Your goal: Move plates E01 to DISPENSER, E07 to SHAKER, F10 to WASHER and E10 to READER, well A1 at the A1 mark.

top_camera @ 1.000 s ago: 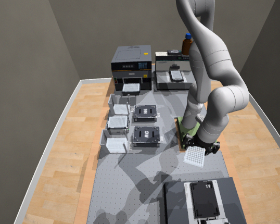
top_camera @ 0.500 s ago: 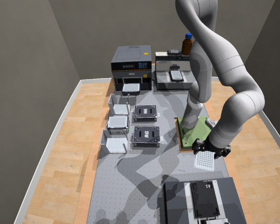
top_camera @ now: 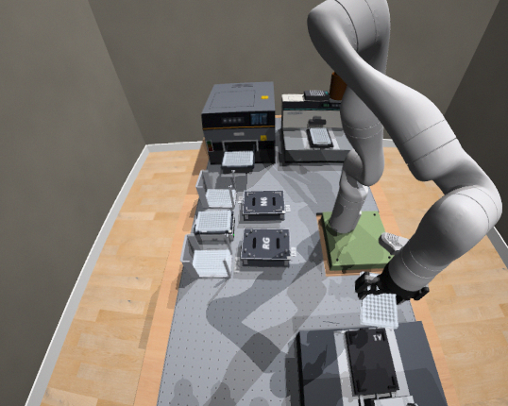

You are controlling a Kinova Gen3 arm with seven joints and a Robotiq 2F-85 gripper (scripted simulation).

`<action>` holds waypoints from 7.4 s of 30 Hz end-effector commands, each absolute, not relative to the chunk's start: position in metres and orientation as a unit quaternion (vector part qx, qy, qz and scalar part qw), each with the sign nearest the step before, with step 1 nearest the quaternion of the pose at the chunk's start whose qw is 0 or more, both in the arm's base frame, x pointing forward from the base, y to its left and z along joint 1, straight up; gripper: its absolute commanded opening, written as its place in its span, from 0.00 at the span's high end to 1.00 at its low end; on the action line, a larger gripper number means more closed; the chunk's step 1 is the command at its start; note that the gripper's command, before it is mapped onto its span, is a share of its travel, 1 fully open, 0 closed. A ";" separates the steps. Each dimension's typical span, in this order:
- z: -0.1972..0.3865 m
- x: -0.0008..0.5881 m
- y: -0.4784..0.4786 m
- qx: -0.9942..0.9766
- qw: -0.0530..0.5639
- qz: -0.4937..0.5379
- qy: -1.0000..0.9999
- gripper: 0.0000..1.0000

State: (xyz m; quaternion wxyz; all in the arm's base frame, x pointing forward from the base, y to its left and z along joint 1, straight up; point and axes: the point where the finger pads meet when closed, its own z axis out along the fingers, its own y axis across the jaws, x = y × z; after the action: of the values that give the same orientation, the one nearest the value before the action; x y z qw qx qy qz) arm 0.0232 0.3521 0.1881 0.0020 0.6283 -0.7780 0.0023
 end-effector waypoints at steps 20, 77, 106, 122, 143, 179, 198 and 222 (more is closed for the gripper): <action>0.188 0.021 0.412 0.670 0.002 0.002 -0.743 0.06; 0.168 0.020 0.474 0.709 0.002 0.002 -0.705 0.06; 0.135 0.020 0.474 0.709 0.002 0.002 -0.705 0.06; 0.116 0.020 0.474 0.709 0.002 0.002 -0.705 0.06; 0.102 0.020 0.474 0.709 0.002 0.002 -0.705 0.06; 0.084 0.020 0.473 0.709 0.002 0.002 -0.705 0.06; 0.084 0.020 0.473 0.709 0.002 0.002 -0.705 0.06; 0.077 0.020 0.473 0.709 0.002 0.002 -0.705 0.06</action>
State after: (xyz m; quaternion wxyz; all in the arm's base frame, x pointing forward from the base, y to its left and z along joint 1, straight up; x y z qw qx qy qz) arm 0.0204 0.4730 0.0771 0.0025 0.7090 -0.7052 0.0027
